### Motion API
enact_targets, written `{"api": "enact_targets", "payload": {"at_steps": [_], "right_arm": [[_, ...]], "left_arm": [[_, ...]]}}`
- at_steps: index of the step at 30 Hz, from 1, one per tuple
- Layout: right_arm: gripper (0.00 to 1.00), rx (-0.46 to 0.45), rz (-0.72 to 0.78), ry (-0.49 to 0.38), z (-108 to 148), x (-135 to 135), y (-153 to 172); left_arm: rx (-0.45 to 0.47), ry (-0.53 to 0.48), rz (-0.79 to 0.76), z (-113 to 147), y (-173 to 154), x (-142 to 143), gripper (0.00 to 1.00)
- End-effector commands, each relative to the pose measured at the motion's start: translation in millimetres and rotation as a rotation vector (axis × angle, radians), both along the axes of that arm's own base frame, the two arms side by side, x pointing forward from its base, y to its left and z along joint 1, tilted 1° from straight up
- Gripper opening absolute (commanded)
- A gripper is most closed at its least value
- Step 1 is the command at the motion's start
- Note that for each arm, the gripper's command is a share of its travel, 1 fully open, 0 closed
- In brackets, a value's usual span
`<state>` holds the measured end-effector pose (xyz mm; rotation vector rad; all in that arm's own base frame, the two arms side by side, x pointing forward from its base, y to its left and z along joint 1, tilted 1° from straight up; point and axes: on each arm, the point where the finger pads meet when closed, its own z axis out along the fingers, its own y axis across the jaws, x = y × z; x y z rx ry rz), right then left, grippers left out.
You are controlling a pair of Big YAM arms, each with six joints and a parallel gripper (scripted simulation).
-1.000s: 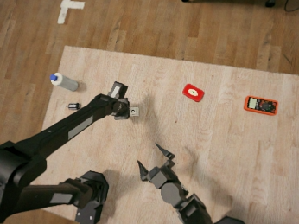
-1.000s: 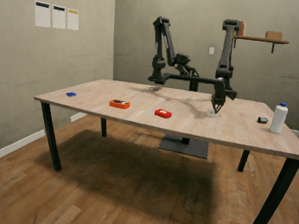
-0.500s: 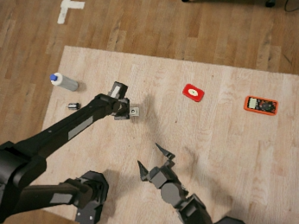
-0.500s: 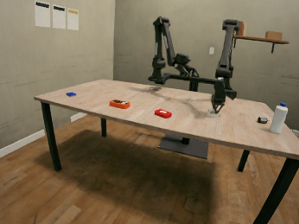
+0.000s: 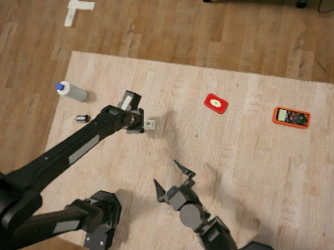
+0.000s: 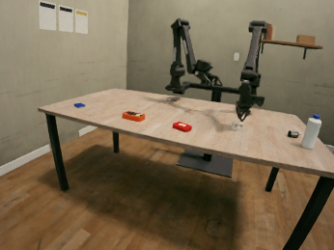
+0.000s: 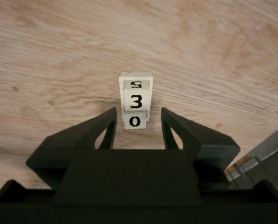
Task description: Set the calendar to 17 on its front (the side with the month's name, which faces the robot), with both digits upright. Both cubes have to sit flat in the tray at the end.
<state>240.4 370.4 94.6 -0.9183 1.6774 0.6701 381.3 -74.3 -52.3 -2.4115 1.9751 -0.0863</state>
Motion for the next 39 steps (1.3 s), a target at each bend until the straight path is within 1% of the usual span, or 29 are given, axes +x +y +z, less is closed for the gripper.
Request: {"api": "enact_targets", "payload": {"at_steps": [1,3,4,6,10,12,13,15,16,22,23,24,25,26,27,31,35,37,39], "right_arm": [[1.0,0.021,0.0,-0.023,9,4,6],[1.0,0.021,0.0,-0.023,9,4,6],[1.0,0.021,0.0,-0.023,9,4,6],[1.0,0.021,0.0,-0.023,9,4,6],[1.0,0.021,0.0,-0.023,9,4,6],[1.0,0.021,0.0,-0.023,9,4,6],[1.0,0.021,0.0,-0.023,9,4,6],[1.0,0.021,0.0,-0.023,9,4,6],[1.0,0.021,0.0,-0.023,9,4,6],[1.0,0.021,0.0,-0.023,9,4,6],[1.0,0.021,0.0,-0.023,9,4,6],[1.0,0.021,0.0,-0.023,9,4,6],[1.0,0.021,0.0,-0.023,9,4,6],[1.0,0.021,0.0,-0.023,9,4,6],[1.0,0.021,0.0,-0.023,9,4,6],[1.0,0.021,0.0,-0.023,9,4,6],[1.0,0.021,0.0,-0.023,9,4,6],[1.0,0.021,0.0,-0.023,9,4,6],[1.0,0.021,0.0,-0.023,9,4,6]], "left_arm": [[-0.001,-0.017,0.018,13,3,15,0.64],[-0.001,-0.017,0.018,13,3,15,0.64],[0.003,0.001,0.007,9,6,17,0.64],[-0.002,-0.035,0.007,36,10,31,0.64],[-0.001,-0.036,0.007,71,11,29,0.64],[-0.003,-0.035,-0.004,84,2,25,0.64],[0.001,-0.01,-0.004,76,3,13,0.64],[0.008,0.033,-0.005,56,3,4,0.64],[0.01,0.043,-0.005,52,3,1,0.64],[0.011,0.051,0.007,48,8,-2,0.64],[0.008,0.034,0.007,54,7,0,0.64],[0.008,0.033,-0.02,54,6,0,0.75],[0.009,0.016,-0.05,59,4,0,0.87],[0.015,0.012,-0.086,56,3,-3,0.98],[0.022,0.008,-0.135,55,3,-5,1.0],[0.08,-0.043,-0.336,54,1,-5,1.0],[0.137,-0.089,-0.503,53,-1,-5,1.0],[0.137,-0.089,-0.503,53,-1,-5,1.0],[0.163,-0.11,-0.581,53,3,-4,1.0]]}}
